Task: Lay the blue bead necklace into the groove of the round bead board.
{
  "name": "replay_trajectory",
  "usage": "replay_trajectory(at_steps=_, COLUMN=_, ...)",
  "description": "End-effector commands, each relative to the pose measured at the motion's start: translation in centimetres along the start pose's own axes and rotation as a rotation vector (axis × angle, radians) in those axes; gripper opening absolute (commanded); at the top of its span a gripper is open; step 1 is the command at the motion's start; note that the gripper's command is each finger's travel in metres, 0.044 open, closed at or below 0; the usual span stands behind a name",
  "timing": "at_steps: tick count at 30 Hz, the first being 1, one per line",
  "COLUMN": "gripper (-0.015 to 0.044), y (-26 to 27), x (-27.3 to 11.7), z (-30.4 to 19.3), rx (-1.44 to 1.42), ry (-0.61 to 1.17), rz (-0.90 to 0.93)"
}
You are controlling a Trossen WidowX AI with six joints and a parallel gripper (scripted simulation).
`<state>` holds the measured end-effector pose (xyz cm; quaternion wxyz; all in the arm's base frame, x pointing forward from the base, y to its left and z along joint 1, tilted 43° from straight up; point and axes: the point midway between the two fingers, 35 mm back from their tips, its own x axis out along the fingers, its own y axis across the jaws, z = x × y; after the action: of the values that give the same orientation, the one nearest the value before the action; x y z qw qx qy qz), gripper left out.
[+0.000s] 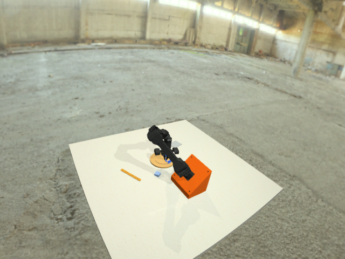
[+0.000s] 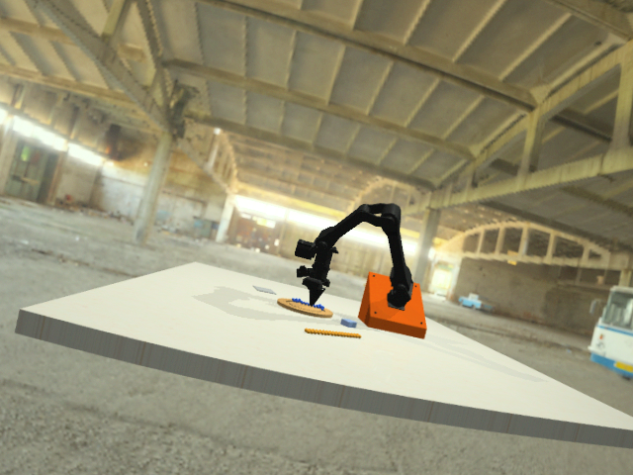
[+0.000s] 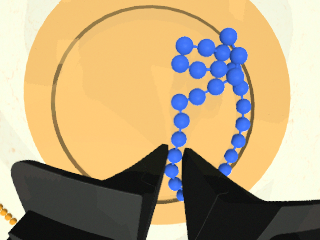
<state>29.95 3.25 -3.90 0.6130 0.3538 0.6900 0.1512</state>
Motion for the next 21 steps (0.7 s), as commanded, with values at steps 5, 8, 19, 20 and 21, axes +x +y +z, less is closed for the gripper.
replay_trajectory(at_steps=5, gripper=0.0000, y=0.0, x=0.0, z=0.0, rx=-0.001, ry=-0.001, rz=0.000)
replay_trajectory(at_steps=8, gripper=0.0000, y=0.0, x=0.0, z=0.0, rx=-0.001, ry=-0.001, rz=0.000)
replay_trajectory(at_steps=19, gripper=0.0000, y=0.0, x=-1.7, z=-0.1, rx=0.004, ry=0.003, rz=0.001)
replay_trajectory(at_steps=20, gripper=0.0000, y=0.0, x=-2.1, z=-0.1, rx=0.005, ry=0.004, rz=0.002)
replay_trajectory(at_steps=21, gripper=0.0000, y=0.0, x=-2.3, z=-0.1, rx=0.005, ry=0.005, rz=0.002)
